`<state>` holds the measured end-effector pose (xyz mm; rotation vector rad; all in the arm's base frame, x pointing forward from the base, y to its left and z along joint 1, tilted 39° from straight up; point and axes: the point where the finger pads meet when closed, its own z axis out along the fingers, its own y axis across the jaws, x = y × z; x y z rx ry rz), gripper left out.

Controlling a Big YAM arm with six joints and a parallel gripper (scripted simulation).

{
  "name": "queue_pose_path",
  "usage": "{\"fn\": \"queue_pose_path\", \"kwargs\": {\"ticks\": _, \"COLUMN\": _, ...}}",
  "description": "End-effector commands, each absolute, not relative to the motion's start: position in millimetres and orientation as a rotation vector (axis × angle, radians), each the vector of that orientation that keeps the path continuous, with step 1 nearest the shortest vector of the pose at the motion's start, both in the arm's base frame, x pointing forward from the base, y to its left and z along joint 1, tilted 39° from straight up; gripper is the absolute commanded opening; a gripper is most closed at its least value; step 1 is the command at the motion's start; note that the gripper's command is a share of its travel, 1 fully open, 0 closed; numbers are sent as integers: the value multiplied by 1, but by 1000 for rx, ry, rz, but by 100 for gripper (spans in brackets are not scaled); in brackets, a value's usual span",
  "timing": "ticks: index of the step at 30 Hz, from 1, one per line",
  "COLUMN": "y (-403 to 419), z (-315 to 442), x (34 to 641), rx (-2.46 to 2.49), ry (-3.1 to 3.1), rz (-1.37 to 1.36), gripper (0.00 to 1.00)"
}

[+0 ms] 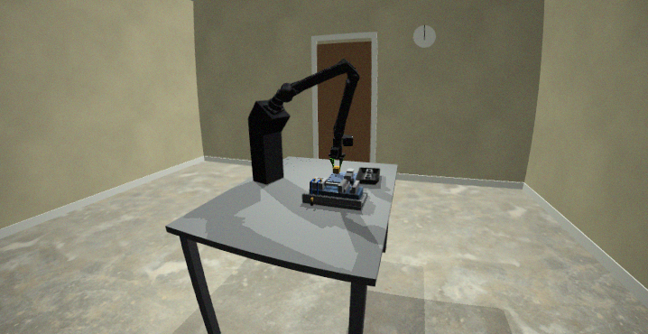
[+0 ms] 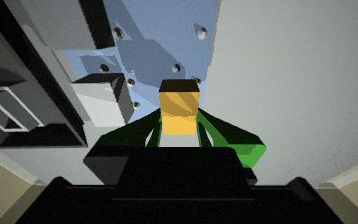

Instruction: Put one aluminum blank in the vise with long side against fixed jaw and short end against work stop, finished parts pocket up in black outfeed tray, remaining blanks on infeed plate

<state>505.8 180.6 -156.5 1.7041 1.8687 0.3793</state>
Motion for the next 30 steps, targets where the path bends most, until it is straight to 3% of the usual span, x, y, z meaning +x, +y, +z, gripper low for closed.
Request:
{"fn": "queue_pose_path", "kwargs": {"ticks": 1, "y": 193, "z": -132, "x": 515, "rx": 1684, "ry": 1858, "rz": 436, "gripper": 0}}
{"fn": "queue_pose_path", "kwargs": {"ticks": 30, "y": 190, "z": -132, "x": 514, "rx": 1700, "ry": 1854, "rz": 425, "gripper": 0}}
